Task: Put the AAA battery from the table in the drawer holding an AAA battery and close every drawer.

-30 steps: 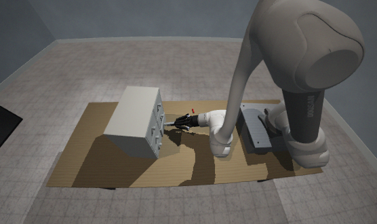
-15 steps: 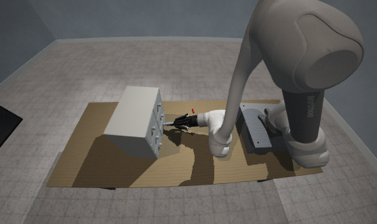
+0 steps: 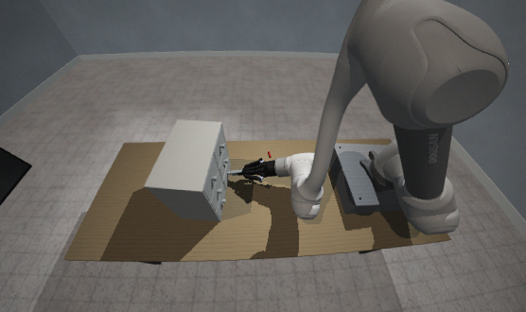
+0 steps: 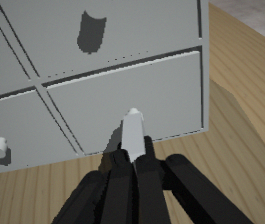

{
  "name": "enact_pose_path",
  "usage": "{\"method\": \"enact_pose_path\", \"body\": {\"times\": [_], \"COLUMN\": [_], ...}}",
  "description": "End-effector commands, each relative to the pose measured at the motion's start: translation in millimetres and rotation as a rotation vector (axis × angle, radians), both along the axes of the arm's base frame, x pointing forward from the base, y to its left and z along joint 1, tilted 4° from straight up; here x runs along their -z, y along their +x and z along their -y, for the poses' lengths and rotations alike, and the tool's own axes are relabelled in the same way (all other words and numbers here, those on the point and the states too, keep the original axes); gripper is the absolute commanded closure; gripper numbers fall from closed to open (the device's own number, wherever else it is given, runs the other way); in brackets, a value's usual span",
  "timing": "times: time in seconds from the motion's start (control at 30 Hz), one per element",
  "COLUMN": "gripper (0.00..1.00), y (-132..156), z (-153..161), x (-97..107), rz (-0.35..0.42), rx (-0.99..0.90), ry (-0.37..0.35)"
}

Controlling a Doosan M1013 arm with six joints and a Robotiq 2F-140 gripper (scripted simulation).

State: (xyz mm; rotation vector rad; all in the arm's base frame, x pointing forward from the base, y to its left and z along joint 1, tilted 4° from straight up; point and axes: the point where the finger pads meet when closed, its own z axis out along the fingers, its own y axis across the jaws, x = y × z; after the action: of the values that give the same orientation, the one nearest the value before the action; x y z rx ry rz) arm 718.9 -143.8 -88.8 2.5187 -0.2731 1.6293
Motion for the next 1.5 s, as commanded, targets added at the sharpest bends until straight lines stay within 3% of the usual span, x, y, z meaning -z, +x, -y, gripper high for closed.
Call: {"method": "enact_pose_path", "body": {"times": [0.0, 1.47], "gripper": [1.00, 1.00], "y": [0, -10], "z": [0, -2], "x": [0, -1], "rz": [0.000, 0.000], "rx": [0.000, 0.000], "ry": [0.000, 0.000]}}
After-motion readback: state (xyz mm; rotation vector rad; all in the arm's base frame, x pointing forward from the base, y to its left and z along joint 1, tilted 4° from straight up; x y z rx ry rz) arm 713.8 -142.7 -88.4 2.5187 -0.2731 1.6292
